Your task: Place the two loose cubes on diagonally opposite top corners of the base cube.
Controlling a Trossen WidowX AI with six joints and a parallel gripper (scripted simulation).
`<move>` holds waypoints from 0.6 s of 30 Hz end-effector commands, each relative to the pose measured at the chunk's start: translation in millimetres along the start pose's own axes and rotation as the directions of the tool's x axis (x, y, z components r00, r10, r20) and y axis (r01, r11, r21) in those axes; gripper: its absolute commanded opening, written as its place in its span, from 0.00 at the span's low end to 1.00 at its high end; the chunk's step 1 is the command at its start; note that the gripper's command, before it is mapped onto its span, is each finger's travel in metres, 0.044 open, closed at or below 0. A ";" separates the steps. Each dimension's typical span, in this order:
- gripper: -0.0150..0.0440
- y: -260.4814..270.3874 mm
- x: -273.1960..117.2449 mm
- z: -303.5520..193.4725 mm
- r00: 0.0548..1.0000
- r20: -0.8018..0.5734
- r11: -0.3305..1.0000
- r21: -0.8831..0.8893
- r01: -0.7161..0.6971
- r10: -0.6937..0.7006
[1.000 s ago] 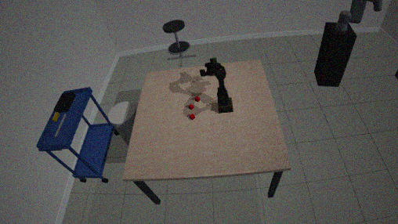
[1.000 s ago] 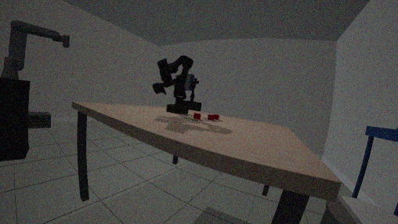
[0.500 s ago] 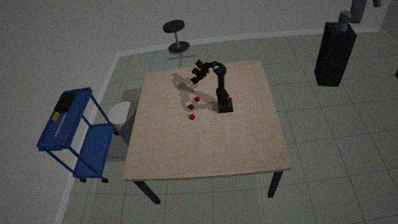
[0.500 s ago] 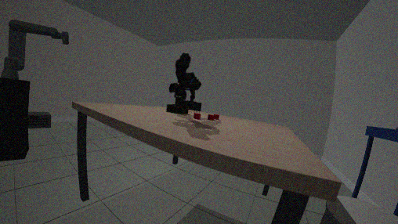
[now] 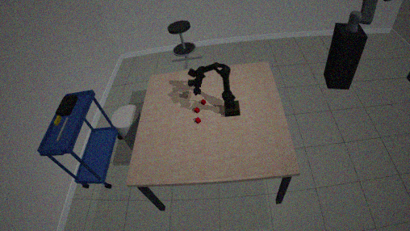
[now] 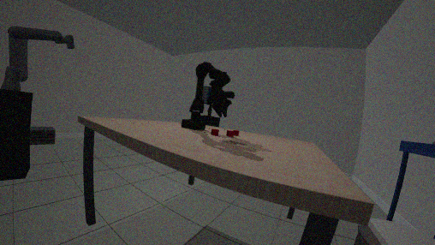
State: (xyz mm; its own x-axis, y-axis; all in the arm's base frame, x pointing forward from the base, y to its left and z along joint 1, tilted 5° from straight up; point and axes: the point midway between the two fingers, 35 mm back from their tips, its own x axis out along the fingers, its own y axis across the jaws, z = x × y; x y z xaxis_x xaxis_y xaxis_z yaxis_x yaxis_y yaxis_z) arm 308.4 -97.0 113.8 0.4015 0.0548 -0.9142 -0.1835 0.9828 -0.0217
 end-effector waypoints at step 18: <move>0.70 123.6 -5.8 17.6 0.938 -0.343 0.637 -0.735 -0.231 -0.056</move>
State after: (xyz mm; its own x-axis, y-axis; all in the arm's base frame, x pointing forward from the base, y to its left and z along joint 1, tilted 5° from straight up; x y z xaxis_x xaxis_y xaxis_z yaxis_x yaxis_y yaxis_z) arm 302.5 19.4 122.2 0.1048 -0.0350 -0.9939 -0.8255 0.5542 -0.1065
